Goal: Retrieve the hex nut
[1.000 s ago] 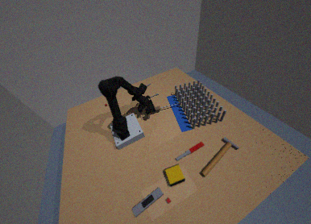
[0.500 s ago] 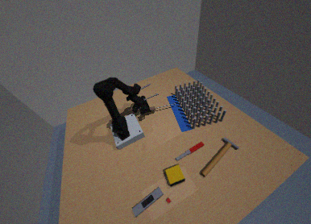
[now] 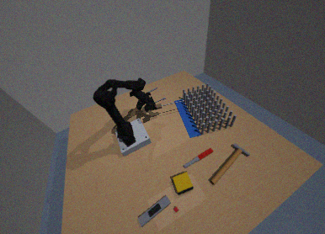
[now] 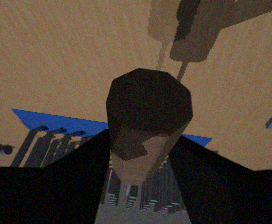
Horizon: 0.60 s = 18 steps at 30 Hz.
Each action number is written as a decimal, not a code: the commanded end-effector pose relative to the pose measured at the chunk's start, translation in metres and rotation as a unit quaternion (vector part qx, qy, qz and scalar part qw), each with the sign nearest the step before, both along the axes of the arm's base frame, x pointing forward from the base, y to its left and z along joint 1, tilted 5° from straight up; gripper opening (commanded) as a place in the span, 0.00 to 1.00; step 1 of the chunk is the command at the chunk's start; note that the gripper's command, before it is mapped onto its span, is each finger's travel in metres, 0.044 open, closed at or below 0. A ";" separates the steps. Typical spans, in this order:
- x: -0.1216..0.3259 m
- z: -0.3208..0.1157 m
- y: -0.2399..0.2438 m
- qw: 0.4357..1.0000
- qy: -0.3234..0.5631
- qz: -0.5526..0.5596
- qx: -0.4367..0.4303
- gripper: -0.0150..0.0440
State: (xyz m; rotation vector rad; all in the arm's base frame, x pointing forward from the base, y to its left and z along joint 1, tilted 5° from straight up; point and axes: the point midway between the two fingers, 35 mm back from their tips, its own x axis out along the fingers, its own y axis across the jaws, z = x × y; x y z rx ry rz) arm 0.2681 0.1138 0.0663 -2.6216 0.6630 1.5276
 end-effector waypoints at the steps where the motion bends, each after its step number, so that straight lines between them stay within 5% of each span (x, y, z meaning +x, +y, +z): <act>1: 0.002 0.031 -0.001 1.000 -0.005 0.001 -0.001 0.25; 7: 0.000 0.062 -0.004 1.000 -0.005 0.001 -0.001 0.25; 18: 0.014 0.056 -0.005 0.994 -0.043 -0.074 0.063 0.25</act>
